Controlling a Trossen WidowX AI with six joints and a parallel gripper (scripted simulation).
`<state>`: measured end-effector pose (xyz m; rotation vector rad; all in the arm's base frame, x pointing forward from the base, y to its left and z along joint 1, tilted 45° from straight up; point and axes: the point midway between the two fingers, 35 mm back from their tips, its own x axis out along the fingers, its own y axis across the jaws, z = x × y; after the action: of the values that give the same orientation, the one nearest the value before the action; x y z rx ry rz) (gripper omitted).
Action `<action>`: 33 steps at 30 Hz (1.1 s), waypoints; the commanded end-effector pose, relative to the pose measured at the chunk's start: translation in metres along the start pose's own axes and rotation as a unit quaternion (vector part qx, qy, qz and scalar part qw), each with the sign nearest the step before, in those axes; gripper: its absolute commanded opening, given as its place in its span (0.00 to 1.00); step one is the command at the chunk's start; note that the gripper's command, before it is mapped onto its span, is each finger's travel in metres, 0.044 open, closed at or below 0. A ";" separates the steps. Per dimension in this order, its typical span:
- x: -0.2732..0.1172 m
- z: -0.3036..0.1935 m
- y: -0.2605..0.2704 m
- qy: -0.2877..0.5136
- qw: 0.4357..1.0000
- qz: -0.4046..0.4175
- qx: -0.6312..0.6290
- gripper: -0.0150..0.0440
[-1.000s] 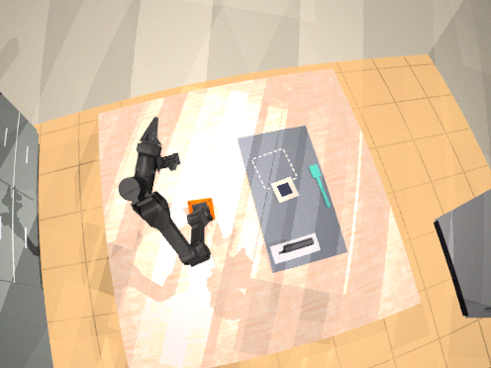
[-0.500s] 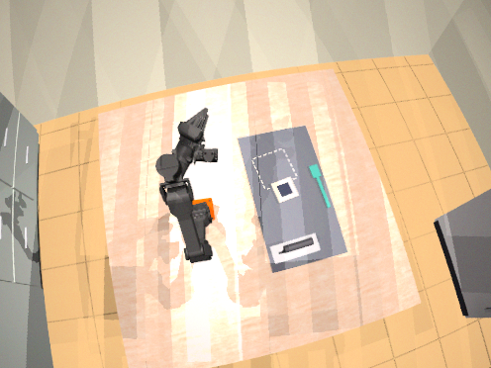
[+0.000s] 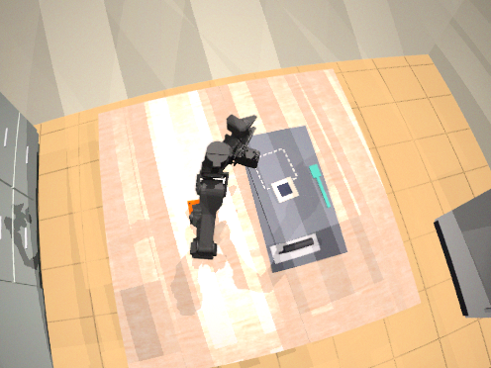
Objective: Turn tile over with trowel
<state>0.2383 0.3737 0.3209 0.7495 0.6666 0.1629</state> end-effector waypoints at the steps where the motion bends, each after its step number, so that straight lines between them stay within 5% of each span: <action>1: 0.020 0.026 -0.022 -0.019 0.998 -0.047 -0.036 0.71; 18: 0.066 0.137 -0.125 -0.054 0.954 -0.247 -0.160 0.71; 33: 0.059 0.225 -0.238 0.015 0.857 -0.440 -0.269 0.71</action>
<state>0.3960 0.1204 0.2558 -0.0611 0.8286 -0.4253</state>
